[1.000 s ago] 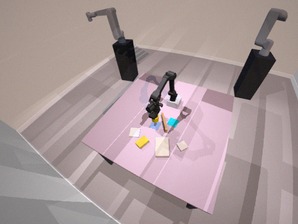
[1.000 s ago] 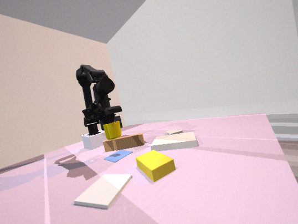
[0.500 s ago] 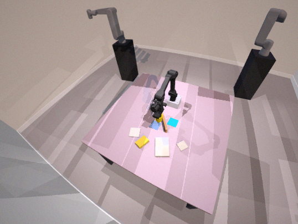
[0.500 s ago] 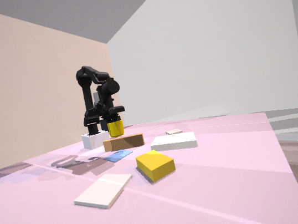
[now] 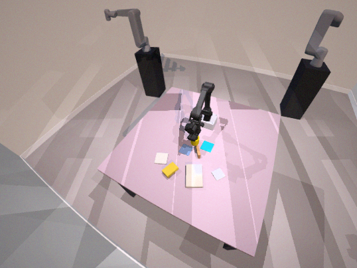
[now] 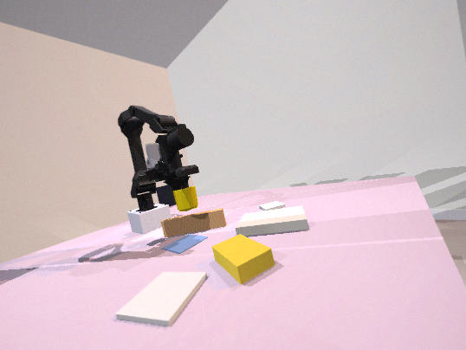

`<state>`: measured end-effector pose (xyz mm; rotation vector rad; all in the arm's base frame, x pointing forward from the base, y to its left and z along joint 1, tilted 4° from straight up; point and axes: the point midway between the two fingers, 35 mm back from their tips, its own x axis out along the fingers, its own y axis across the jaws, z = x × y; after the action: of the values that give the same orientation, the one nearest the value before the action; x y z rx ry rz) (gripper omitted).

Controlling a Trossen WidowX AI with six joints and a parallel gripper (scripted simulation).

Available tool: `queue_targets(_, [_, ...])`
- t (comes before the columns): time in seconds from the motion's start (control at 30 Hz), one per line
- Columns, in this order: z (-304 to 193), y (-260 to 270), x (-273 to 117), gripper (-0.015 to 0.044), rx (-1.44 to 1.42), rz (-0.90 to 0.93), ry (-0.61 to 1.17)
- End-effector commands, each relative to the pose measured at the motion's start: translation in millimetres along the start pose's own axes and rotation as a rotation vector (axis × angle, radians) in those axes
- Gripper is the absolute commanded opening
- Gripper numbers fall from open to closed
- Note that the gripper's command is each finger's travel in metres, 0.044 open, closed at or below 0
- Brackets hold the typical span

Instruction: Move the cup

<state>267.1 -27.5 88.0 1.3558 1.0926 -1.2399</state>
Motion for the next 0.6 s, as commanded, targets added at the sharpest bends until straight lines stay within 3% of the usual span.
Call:
queue_targets(0.0, [-6,-4,-2,0.0,0.003,0.009,-0.004])
queue_targets(0.57, [-34,-23,-2,0.0,0.003,0.007,-0.002])
